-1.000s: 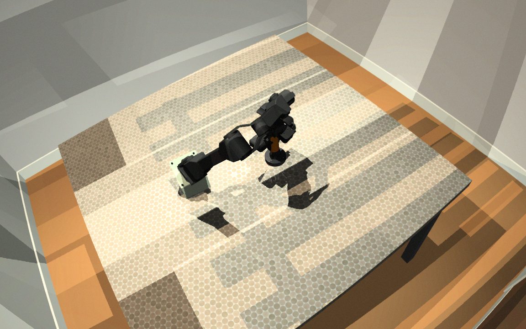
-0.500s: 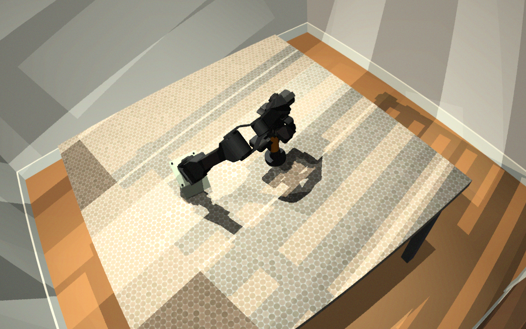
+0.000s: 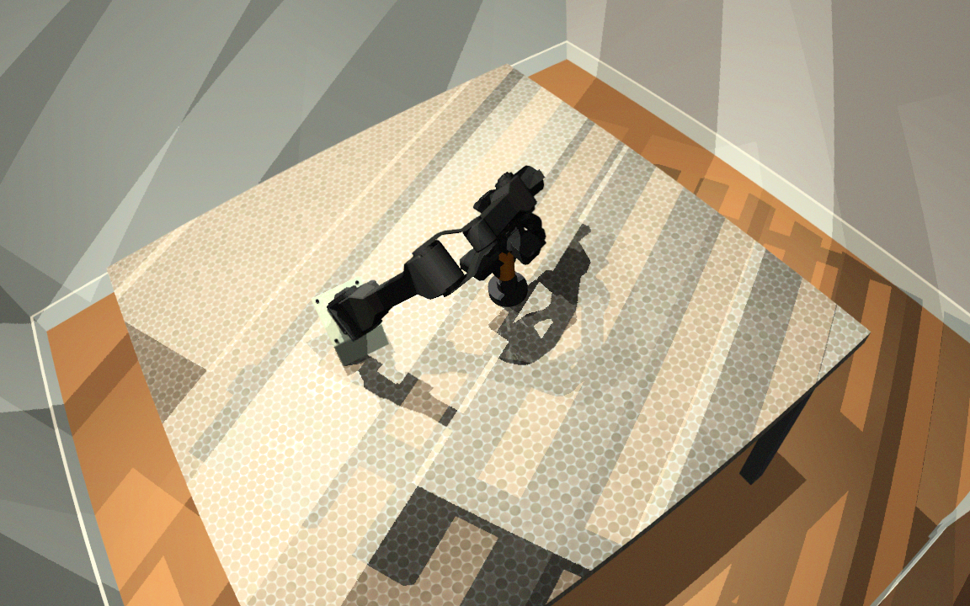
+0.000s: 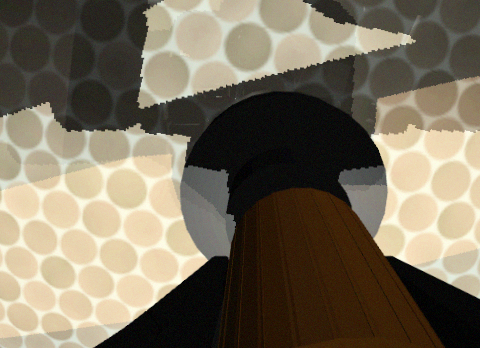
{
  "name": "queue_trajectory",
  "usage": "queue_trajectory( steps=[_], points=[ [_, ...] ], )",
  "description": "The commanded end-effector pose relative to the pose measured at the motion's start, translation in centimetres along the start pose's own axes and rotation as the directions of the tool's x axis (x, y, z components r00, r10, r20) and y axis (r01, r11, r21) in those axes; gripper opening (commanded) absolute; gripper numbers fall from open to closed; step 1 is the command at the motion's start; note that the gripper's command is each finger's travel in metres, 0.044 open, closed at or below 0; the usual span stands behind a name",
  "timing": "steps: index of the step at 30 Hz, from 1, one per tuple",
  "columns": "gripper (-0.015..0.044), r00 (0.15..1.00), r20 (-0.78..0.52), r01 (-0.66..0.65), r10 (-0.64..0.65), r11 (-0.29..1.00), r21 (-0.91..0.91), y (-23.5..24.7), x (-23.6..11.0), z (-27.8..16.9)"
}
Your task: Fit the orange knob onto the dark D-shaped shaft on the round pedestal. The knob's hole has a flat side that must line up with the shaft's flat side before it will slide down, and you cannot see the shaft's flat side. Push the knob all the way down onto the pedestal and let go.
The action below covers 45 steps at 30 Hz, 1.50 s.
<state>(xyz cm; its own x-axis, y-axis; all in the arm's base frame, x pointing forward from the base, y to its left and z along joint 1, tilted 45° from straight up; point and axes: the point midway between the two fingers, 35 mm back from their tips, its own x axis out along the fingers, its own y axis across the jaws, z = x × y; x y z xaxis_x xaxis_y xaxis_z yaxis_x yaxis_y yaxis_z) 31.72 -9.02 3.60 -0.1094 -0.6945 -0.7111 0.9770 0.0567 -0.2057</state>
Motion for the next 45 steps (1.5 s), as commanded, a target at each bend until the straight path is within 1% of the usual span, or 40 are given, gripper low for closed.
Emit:
queue_trajectory(
  steps=[1,10,16,17,27,39,45],
  points=[
    [0.0000,1.000,0.001,-0.002,0.002,1.000,-0.002,0.02,0.02,0.04],
    [0.0000,1.000,0.001,-0.002,0.002,1.000,0.007,0.12,-0.47,0.26],
    [0.0000,1.000,0.001,-0.002,0.002,0.981,0.196,0.27,-0.48,0.20],
    [0.0000,1.000,0.001,-0.002,0.002,0.979,0.206,0.31,-0.46,0.15],
    [0.0000,1.000,0.001,-0.002,0.002,0.979,0.206,0.24,0.10,0.06],
    [0.0000,1.000,0.001,-0.002,0.002,0.977,0.214,-0.05,-0.48,0.10],
    [0.0000,1.000,0.001,-0.002,0.002,0.919,0.395,0.04,-0.46,0.08]
  ],
)
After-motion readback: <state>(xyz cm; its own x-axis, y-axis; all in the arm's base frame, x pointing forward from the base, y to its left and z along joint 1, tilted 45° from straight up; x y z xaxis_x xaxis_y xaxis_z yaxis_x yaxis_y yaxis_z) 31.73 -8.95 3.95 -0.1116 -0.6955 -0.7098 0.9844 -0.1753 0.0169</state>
